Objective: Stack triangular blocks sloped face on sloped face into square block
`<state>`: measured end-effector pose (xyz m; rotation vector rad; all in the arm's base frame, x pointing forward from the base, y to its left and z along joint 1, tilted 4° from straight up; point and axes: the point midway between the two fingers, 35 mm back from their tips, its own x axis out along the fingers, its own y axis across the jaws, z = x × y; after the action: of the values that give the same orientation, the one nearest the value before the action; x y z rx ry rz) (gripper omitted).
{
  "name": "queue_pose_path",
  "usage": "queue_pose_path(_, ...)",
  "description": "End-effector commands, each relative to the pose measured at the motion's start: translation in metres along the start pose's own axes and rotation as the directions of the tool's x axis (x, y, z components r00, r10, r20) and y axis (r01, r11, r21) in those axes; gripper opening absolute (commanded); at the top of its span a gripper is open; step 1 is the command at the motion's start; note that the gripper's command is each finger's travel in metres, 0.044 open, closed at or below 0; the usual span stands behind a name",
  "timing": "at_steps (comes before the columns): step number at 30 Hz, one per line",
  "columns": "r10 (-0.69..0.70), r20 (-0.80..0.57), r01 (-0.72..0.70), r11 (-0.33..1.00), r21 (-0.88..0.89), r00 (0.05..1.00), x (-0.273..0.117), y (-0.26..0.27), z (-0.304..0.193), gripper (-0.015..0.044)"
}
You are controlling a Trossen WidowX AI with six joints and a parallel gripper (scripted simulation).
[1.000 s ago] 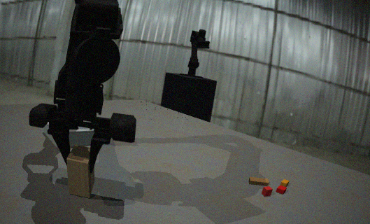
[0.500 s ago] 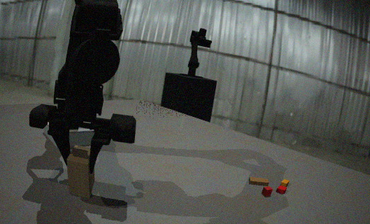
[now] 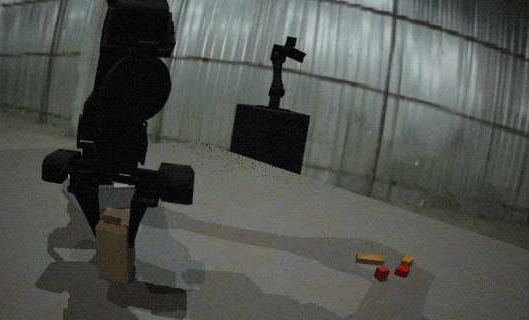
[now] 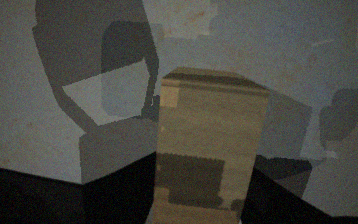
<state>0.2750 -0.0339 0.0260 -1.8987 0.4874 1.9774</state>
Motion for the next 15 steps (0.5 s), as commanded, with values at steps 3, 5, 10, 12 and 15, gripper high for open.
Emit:
queue_pose_path(3, 0.000, 0.000, 0.000, 1.000, 0.000, 1.000, 0.0000, 0.0000, 0.0000, 0.0341)
queue_pose_path(5, 0.000, 0.000, 0.000, 1.000, 0.000, 1.000, 0.0000, 0.0000, 0.0000, 0.0394)
queue_pose_path(10, 0.000, 0.000, 0.000, 1.000, 0.000, 1.000, 0.0000, 0.0000, 0.0000, 0.0440)
queue_pose_path(12, 0.000, 0.000, 0.000, 1.000, 0.000, 1.000, 0.0000, 0.0000, 0.0000, 0.0440)
queue_pose_path(15, 0.000, 0.000, 0.000, 1.000, 0.000, 1.000, -0.0025, -0.0002, -0.0005, 0.0440)
